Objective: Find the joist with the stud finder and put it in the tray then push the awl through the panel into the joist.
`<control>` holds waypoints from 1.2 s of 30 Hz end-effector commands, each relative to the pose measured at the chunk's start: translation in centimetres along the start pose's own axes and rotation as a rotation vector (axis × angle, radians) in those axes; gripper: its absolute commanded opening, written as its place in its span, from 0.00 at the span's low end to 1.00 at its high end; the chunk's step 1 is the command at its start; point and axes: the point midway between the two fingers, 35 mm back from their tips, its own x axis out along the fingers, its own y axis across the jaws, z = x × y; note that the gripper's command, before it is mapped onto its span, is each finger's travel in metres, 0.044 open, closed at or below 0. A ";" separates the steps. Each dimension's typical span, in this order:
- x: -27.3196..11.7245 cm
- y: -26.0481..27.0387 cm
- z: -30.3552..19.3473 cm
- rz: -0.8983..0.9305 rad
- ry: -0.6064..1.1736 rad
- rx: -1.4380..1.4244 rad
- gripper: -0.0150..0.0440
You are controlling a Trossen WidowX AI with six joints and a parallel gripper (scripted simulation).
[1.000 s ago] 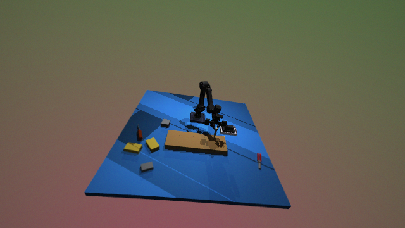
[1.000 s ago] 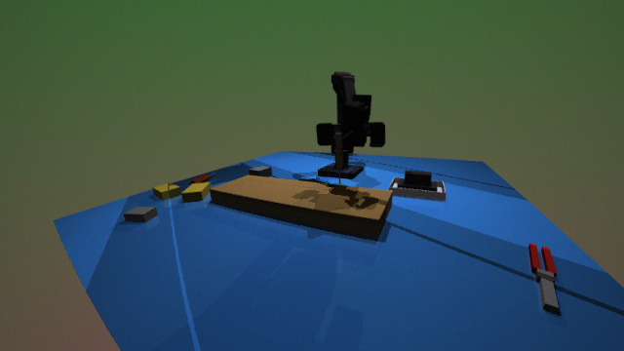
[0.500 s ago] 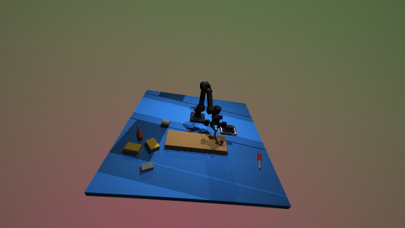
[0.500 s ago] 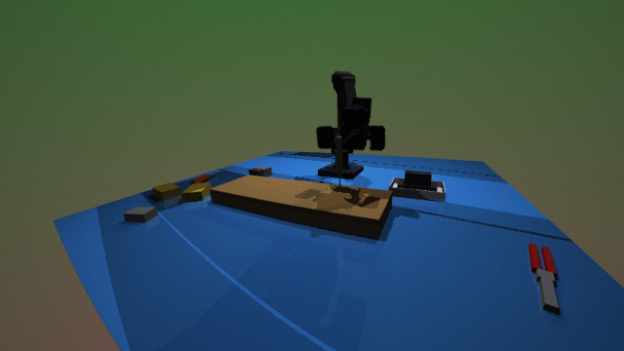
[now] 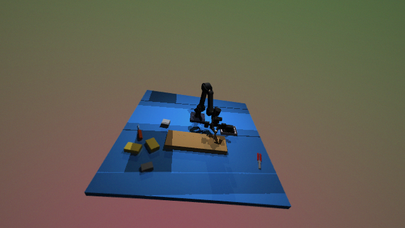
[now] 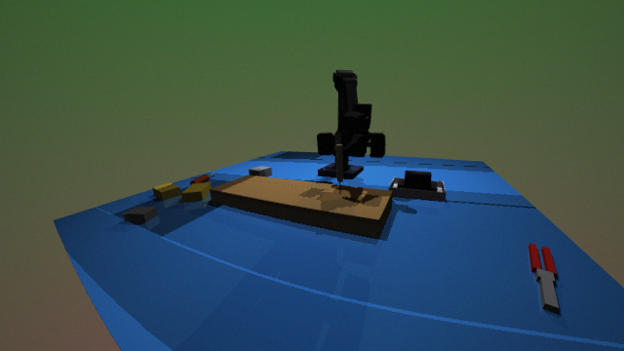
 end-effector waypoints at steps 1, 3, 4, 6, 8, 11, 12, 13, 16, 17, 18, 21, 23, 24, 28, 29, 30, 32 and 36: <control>0.0 -0.1 -0.4 -0.004 -0.004 -0.003 0.25; 0.0 -0.1 -0.8 -0.004 -0.004 -0.003 0.25; 0.0 -0.1 -0.9 -0.004 -0.004 -0.003 0.25; 0.0 -0.1 -1.2 -0.004 -0.004 -0.003 0.25; 0.0 -0.1 -1.6 -0.004 -0.004 -0.003 0.25; 0.0 -0.2 -1.9 -0.004 -0.004 -0.003 0.25; 0.0 -0.2 -2.0 -0.004 -0.004 -0.003 0.25; 0.0 -0.2 -2.0 -0.004 -0.004 -0.003 0.25; 0.0 -0.2 -2.0 -0.004 -0.004 -0.003 0.25; 0.0 -0.2 -2.0 -0.004 -0.004 -0.003 0.25; 0.0 -0.2 -2.0 -0.004 -0.004 -0.003 0.25; 0.1 -0.1 -1.8 0.000 -0.006 0.003 0.25; 0.1 -0.1 -1.8 0.000 -0.006 0.003 0.25; 0.1 -0.1 -1.8 0.000 -0.006 0.003 0.25; 0.1 -0.1 -1.8 0.000 -0.006 0.003 0.25; 0.1 -0.1 -1.8 0.000 -0.006 0.003 0.25; 0.1 -0.1 -1.8 0.000 -0.006 0.003 0.25; 0.1 -0.1 -1.8 0.000 -0.006 0.003 0.25; 0.1 -0.1 -1.8 0.000 -0.006 0.003 0.25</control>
